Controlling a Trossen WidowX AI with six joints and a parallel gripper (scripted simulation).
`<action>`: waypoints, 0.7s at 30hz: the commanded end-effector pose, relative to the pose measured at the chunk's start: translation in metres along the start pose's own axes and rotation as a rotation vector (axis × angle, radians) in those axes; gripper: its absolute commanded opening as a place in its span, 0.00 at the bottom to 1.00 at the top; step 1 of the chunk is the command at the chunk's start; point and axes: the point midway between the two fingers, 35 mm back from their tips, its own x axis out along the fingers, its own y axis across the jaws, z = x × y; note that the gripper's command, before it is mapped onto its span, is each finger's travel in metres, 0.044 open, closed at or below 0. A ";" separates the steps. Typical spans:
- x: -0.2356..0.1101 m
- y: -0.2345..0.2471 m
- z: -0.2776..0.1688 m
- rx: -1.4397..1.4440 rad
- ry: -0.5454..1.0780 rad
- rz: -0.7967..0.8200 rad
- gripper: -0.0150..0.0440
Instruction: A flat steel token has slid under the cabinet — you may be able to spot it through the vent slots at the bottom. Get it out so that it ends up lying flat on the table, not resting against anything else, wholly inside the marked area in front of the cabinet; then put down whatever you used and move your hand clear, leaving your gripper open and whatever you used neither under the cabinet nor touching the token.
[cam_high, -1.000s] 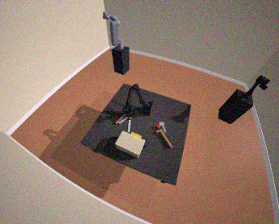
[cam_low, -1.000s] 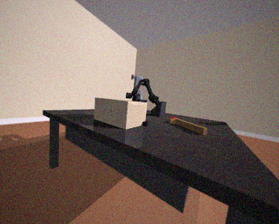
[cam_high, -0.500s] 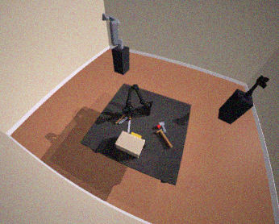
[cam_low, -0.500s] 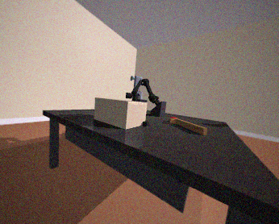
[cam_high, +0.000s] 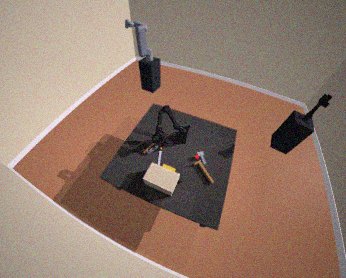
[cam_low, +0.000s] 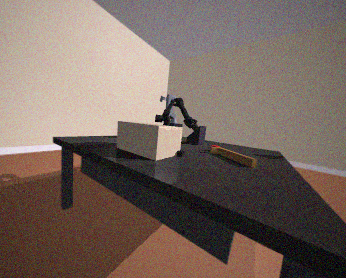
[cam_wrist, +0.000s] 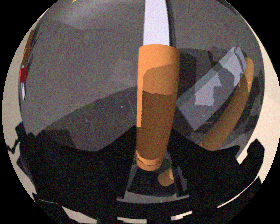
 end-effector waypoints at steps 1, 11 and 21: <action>0.000 -0.001 0.007 0.004 -0.002 0.001 0.25; 0.000 -0.001 0.019 0.007 -0.003 0.001 0.25; 0.000 -0.001 0.031 0.009 -0.003 0.001 0.25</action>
